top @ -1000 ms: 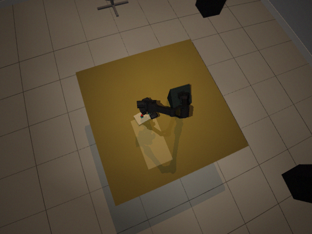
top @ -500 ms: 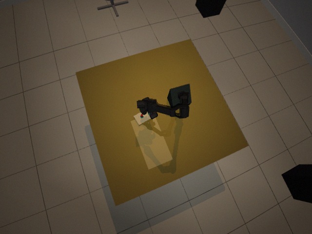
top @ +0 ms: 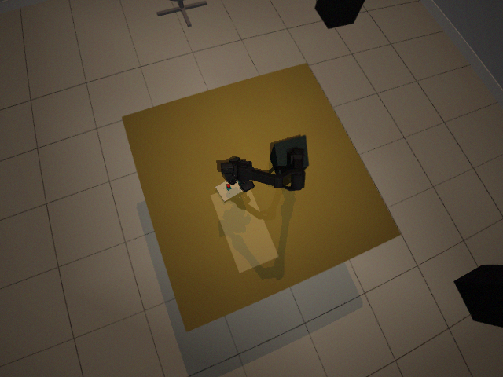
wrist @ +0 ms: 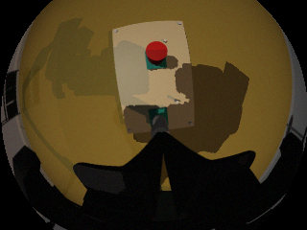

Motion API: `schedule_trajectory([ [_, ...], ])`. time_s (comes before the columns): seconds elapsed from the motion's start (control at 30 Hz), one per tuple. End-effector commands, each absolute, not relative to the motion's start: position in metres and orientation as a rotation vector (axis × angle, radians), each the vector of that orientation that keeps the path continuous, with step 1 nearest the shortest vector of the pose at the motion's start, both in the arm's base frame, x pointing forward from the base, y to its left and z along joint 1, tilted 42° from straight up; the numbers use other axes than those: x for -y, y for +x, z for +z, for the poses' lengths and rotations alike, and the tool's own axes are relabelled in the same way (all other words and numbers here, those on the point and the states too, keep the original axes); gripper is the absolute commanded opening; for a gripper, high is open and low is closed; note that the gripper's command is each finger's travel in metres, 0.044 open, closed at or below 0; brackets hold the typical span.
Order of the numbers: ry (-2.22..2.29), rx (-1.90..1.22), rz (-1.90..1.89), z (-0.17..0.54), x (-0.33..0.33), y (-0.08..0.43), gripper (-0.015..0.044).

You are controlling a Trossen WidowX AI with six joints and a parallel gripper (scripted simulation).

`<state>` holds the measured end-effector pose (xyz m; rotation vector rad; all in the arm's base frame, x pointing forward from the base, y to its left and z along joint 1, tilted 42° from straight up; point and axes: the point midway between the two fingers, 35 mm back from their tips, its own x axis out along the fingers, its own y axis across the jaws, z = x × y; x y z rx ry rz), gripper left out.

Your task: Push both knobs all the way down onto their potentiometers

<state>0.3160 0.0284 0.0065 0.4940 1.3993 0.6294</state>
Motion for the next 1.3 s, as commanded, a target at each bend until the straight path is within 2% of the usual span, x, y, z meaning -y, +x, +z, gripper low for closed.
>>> schedule_trajectory([
  [0.0,0.485,-1.4,0.639,0.0037,-0.0336,0.3173,0.0],
  [1.27,0.485,-1.4,0.64,0.0002,-0.0368,0.3175,0.0],
])
